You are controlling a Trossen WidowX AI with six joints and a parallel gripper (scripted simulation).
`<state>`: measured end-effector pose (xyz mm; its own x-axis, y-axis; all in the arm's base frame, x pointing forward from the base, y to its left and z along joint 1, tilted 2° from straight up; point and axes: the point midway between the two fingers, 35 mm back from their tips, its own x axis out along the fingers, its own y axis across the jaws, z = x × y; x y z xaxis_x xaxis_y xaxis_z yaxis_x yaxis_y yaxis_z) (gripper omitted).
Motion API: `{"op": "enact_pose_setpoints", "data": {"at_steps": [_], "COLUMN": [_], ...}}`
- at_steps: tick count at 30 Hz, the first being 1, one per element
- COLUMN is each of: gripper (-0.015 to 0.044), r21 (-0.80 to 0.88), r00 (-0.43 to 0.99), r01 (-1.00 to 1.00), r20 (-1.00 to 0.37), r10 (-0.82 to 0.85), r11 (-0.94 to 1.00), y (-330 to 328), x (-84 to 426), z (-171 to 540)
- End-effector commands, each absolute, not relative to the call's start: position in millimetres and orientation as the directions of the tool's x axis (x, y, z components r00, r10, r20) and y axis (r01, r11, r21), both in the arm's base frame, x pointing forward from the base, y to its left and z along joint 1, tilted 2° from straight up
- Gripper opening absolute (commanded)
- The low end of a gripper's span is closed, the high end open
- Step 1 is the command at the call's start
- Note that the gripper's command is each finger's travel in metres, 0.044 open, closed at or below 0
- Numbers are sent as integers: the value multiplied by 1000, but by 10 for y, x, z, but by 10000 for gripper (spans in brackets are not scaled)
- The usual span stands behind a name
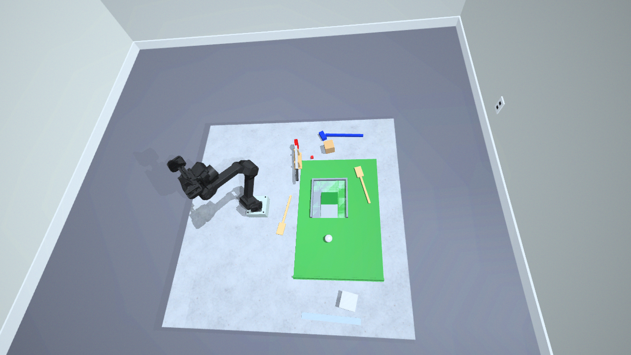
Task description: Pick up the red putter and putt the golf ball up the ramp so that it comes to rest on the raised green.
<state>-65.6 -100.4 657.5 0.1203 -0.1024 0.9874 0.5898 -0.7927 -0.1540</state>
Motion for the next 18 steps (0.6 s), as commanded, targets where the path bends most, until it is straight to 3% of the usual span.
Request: {"op": "enact_pose_setpoints", "data": {"at_steps": [1,10,18], "gripper": [426,440,440], "r21": [-155,-228,-293], "r00": [118,36,63], "r01": [593,756,874], "r20": [987,950,859], "r10": [-106,-309,-508], "r11": [-790,-613,-387], "y": [-1019,-1829,-2591], "x": [-660,-671,-312], "z": [6573,6377,6089]}}
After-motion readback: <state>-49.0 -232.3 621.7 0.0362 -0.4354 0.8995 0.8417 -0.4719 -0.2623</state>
